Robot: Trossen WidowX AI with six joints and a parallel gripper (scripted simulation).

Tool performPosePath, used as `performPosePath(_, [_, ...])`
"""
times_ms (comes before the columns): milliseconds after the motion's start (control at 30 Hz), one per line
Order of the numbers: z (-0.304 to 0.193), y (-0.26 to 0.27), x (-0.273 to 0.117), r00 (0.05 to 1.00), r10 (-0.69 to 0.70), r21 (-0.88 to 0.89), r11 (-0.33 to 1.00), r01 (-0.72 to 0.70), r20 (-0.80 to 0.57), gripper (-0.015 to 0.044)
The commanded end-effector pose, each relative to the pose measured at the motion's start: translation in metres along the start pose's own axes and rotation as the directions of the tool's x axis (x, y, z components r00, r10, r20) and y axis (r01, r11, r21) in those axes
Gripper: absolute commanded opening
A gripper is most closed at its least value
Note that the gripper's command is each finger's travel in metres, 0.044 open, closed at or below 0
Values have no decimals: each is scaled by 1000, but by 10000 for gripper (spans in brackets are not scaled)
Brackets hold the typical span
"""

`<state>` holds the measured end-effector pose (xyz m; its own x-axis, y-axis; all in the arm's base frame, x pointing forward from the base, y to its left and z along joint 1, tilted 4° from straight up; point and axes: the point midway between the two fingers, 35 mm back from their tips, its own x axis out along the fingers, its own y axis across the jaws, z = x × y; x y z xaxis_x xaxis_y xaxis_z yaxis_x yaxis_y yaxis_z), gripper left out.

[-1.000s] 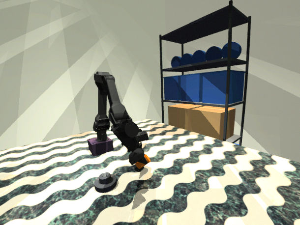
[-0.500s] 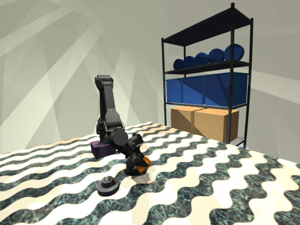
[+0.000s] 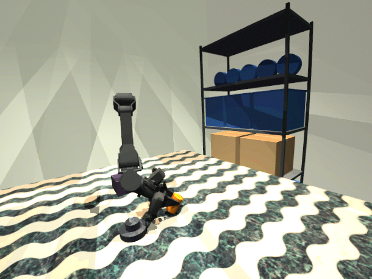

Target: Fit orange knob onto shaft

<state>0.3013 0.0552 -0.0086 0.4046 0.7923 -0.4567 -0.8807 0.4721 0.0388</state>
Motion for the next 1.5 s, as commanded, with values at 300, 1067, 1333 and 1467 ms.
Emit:
performPosePath(300, [-13, 1, -9, 973, 2, -1, 1000, -1, 230, 180])
performPosePath(1067, [-13, 1, -10, 973, 3, 2, 1000, -4, 231, 260])
performPosePath(1333, [-13, 1, -10, 973, 3, 2, 1000, -4, 231, 260])
performPosePath(1467, [-13, 1, -10, 973, 3, 2, 1000, -4, 231, 286])
